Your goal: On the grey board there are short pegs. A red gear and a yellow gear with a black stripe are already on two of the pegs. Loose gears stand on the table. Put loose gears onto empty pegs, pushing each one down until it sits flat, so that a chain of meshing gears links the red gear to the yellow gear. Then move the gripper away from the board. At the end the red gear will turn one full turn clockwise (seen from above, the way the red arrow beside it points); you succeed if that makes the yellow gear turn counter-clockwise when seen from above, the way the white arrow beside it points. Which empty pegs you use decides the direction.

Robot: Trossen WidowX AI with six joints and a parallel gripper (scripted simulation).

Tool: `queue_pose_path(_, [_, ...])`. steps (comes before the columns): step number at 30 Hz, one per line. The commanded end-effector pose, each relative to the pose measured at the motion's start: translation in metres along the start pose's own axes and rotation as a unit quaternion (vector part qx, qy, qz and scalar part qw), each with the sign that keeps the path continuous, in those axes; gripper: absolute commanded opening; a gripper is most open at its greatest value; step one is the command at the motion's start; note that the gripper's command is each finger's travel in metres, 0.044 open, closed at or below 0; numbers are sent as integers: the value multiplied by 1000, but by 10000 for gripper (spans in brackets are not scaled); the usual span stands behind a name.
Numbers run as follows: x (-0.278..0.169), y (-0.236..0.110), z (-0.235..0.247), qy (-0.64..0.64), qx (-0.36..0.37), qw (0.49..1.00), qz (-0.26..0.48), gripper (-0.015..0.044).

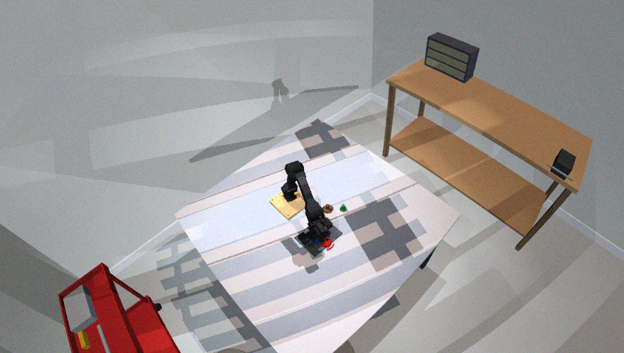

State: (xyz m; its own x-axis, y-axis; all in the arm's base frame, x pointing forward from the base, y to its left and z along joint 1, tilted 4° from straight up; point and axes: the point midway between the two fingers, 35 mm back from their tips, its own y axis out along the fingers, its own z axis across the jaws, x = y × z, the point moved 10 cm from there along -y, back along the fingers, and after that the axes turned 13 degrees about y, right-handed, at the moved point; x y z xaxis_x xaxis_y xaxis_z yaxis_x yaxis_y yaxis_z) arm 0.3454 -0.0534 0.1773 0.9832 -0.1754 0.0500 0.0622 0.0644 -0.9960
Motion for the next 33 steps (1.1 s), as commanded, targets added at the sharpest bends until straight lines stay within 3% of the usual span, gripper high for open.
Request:
queue_pose_path(1, [0,1,0,-24,1,1000,0,0])
queue_pose_path(17, [0,4,-1,-223,1,975,-1,0])
queue_pose_path(33, [-1,6,1,-70,1,998,0,0])
